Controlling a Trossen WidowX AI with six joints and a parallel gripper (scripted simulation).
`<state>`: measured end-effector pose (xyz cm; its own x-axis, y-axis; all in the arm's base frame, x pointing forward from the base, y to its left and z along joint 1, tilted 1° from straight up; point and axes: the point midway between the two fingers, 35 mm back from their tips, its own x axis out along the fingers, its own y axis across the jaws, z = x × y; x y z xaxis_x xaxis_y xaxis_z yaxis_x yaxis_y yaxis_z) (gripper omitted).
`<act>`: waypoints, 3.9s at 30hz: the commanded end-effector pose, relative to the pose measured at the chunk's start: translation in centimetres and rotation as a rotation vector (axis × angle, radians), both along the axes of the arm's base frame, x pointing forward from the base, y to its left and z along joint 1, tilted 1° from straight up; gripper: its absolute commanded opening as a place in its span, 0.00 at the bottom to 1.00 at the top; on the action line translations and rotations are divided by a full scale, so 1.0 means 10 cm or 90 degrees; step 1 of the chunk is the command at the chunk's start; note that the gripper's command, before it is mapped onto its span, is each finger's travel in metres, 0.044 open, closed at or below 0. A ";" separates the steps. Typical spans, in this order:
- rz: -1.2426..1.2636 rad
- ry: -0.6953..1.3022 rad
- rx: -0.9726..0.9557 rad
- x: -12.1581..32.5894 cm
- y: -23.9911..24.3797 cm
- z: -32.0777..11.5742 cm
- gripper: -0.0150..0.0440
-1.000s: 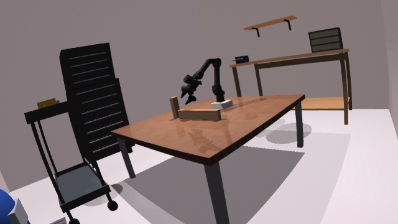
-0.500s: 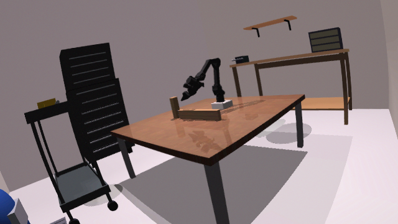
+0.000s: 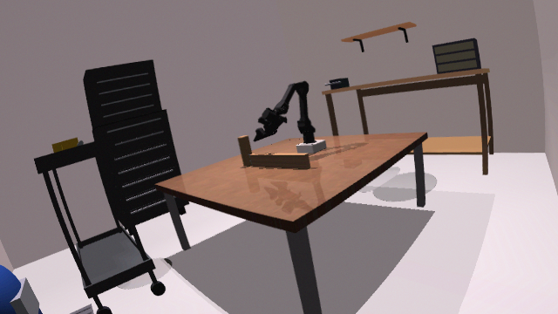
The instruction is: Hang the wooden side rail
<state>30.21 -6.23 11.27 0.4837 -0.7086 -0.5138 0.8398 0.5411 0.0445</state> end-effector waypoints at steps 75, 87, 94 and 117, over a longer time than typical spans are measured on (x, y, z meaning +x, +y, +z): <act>1.554 0.803 -0.383 0.67 0.51 -0.37 1.00; 1.555 0.802 -0.382 0.68 0.51 -0.57 1.00; 1.556 0.802 -0.381 0.68 0.51 -0.68 1.00; 1.554 0.803 -0.383 0.68 0.52 -1.02 1.00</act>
